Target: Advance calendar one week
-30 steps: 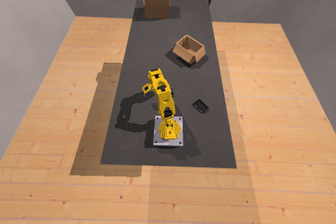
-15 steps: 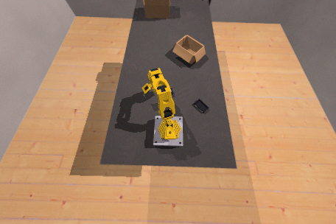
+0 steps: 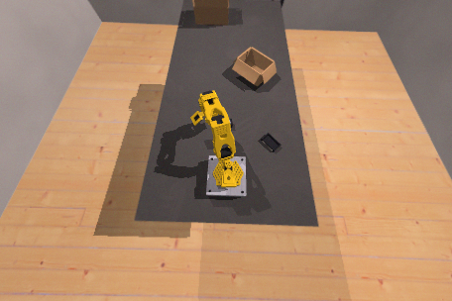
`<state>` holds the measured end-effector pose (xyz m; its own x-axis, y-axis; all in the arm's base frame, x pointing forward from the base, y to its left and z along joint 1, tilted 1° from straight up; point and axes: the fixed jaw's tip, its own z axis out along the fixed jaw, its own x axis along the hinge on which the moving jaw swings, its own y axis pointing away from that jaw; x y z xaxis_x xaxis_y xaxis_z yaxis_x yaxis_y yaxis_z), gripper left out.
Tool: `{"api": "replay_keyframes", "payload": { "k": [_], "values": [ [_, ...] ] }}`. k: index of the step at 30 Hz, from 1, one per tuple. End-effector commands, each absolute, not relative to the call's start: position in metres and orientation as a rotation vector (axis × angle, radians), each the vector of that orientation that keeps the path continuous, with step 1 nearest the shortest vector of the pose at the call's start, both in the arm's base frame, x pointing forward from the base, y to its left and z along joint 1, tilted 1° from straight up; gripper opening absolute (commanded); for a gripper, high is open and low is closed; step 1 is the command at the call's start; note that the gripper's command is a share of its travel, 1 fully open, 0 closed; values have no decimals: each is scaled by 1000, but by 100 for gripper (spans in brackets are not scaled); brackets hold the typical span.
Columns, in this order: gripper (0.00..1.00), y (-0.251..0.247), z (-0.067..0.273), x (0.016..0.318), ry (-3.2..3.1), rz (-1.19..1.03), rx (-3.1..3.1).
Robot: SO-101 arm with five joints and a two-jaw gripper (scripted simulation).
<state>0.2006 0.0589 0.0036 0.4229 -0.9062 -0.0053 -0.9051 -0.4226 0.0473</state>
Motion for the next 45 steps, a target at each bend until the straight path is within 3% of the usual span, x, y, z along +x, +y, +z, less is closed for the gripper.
{"api": "replay_keyframes", "payload": {
  "k": [1, 28, 45],
  "values": [
    [0, 59, 10, 205, -1677, -17, 2641],
    [0, 57, 20, 211, -1723, 25, 2648],
    [0, -43, 19, 213, -2280, 22, 2176]
  ]
}}
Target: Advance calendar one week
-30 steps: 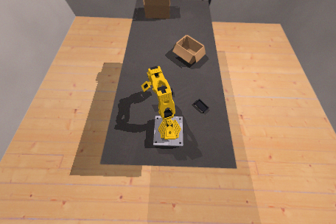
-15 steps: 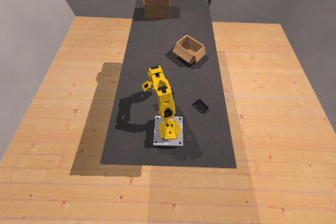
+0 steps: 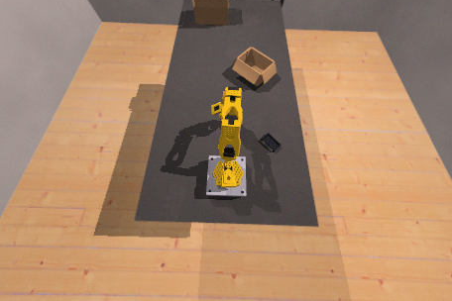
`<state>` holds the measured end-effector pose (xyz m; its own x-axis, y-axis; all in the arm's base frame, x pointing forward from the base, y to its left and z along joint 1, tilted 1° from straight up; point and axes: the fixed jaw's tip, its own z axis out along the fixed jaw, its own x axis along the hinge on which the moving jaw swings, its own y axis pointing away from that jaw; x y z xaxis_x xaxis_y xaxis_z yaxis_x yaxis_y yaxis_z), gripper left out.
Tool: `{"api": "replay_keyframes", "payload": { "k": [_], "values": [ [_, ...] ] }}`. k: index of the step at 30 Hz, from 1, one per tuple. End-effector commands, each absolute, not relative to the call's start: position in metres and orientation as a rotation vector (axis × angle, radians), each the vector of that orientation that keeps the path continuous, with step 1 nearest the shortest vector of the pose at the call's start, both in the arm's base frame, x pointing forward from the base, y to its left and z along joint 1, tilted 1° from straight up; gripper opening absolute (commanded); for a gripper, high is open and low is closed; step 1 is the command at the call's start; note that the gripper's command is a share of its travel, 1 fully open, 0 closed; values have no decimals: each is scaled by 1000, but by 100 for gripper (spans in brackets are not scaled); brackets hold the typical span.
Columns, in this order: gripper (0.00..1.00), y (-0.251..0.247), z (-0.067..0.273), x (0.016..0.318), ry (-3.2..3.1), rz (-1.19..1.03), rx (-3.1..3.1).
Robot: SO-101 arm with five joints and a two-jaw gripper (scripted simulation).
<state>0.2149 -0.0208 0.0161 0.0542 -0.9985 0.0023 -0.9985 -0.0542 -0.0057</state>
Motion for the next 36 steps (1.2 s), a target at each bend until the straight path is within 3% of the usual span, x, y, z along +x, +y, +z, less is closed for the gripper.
{"api": "replay_keyframes", "payload": {
  "k": [1, 20, 36],
  "values": [
    [0, -49, 19, 212, 2296, -22, -2130],
    [0, -85, 18, 199, 2475, -20, -1922],
    [0, -164, 18, 139, 2855, -17, -1302]
  ]
}}
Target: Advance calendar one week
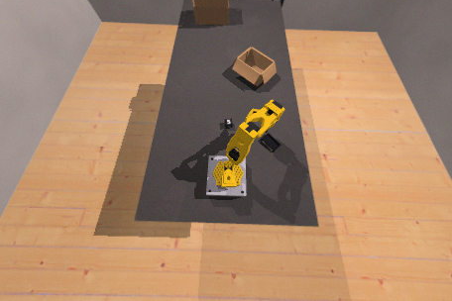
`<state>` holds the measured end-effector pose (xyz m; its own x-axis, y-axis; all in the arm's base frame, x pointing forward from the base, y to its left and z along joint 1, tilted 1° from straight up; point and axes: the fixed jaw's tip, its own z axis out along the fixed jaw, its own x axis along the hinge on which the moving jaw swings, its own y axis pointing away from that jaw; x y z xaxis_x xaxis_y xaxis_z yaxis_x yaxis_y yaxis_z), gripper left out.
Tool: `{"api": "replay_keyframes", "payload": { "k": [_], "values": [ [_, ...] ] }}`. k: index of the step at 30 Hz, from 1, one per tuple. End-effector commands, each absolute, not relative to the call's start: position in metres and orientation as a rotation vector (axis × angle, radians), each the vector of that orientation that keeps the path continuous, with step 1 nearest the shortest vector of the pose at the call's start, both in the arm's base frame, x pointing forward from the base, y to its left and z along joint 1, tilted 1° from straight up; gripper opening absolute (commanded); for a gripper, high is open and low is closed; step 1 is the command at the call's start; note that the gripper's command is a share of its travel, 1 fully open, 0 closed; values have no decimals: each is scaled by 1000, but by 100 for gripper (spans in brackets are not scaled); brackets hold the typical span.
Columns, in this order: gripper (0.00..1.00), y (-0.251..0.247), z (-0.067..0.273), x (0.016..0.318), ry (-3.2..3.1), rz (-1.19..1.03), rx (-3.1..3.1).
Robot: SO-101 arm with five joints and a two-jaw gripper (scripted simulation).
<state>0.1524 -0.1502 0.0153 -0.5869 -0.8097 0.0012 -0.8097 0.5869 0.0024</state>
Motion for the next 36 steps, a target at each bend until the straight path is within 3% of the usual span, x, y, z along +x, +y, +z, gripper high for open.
{"api": "replay_keyframes", "payload": {
  "k": [1, 36],
  "values": [
    [0, -167, 18, 136, -2875, 17, 1274],
    [0, -174, 18, 127, -2943, 17, 1107]
  ]
}}
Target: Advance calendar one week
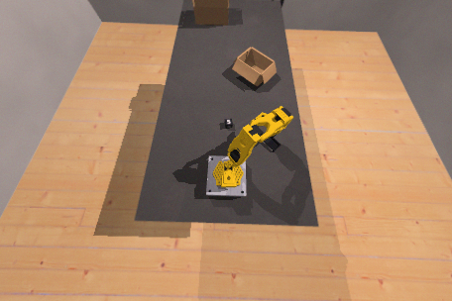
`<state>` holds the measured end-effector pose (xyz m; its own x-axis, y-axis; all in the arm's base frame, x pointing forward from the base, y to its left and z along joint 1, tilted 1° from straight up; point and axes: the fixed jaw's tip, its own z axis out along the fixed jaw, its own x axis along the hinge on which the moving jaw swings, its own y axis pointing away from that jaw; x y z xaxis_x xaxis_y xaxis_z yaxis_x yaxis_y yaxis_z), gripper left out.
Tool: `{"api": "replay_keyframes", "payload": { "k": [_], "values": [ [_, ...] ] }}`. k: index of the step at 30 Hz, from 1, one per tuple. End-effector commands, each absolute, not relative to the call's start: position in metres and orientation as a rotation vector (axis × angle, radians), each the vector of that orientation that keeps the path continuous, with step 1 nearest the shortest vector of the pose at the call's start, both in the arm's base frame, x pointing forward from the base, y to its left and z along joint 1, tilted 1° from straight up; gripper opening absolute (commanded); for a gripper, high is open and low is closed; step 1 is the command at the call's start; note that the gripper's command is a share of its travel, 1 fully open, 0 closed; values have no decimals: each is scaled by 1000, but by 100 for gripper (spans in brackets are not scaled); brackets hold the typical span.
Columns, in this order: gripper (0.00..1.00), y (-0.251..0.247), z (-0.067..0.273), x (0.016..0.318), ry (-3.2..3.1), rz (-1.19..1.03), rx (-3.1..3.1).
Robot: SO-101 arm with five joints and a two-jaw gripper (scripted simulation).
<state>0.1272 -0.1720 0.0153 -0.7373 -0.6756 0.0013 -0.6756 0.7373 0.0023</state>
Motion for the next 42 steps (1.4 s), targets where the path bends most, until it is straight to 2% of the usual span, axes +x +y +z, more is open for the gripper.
{"api": "replay_keyframes", "payload": {
  "k": [1, 42],
  "values": [
    [0, -174, 18, 127, -2944, 17, 1105],
    [0, -174, 9, 127, -2945, 17, 1101]
  ]
}}
